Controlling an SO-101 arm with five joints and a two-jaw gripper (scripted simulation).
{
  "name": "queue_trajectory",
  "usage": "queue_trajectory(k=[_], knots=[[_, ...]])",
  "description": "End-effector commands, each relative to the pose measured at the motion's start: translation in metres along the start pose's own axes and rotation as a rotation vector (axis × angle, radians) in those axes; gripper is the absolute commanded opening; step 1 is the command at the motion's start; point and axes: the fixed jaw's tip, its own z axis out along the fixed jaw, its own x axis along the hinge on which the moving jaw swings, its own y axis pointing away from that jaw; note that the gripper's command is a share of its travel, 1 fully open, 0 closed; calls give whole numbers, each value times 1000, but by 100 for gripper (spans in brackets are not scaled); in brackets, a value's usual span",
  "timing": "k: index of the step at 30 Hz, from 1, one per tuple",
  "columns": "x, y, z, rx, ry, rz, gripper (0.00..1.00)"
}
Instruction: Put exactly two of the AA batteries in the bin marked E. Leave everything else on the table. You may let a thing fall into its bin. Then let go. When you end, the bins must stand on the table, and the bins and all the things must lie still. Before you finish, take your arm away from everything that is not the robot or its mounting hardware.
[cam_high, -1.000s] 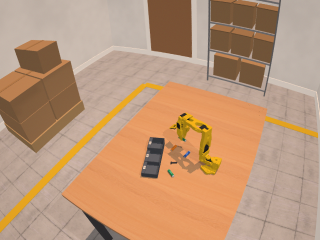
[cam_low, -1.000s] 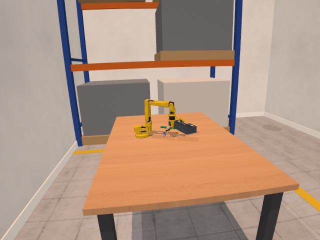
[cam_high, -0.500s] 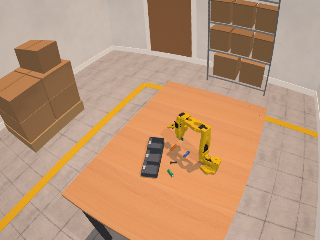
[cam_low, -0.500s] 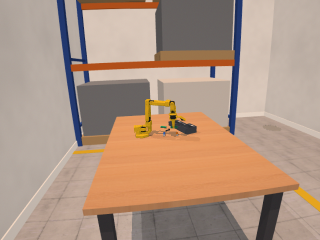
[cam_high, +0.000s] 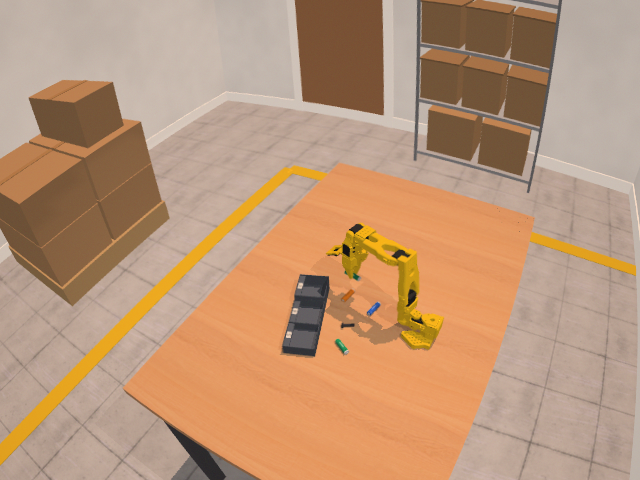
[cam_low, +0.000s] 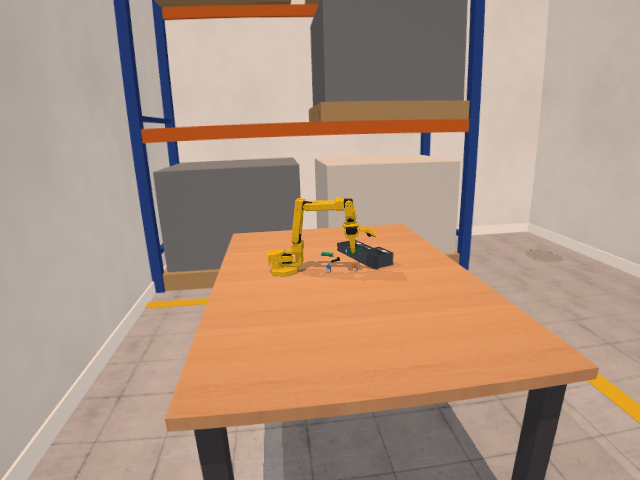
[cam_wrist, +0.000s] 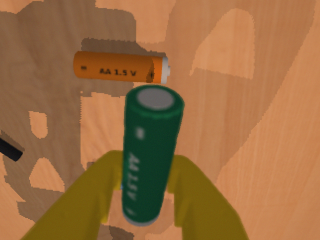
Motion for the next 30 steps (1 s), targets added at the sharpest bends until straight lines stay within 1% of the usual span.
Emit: queue_trajectory(k=[1, 7, 18, 22, 28, 30], knots=[[-13, 7, -12, -1, -60, -18, 0], [-18, 13, -14, -3, -73, -33, 0], [-20, 15, -15, -4, -77, -37, 0], [-24, 18, -15, -6, -86, -47, 0], [-35, 28, -14, -10, -111, -73, 0], [-35, 28, -14, -10, -111, -73, 0]])
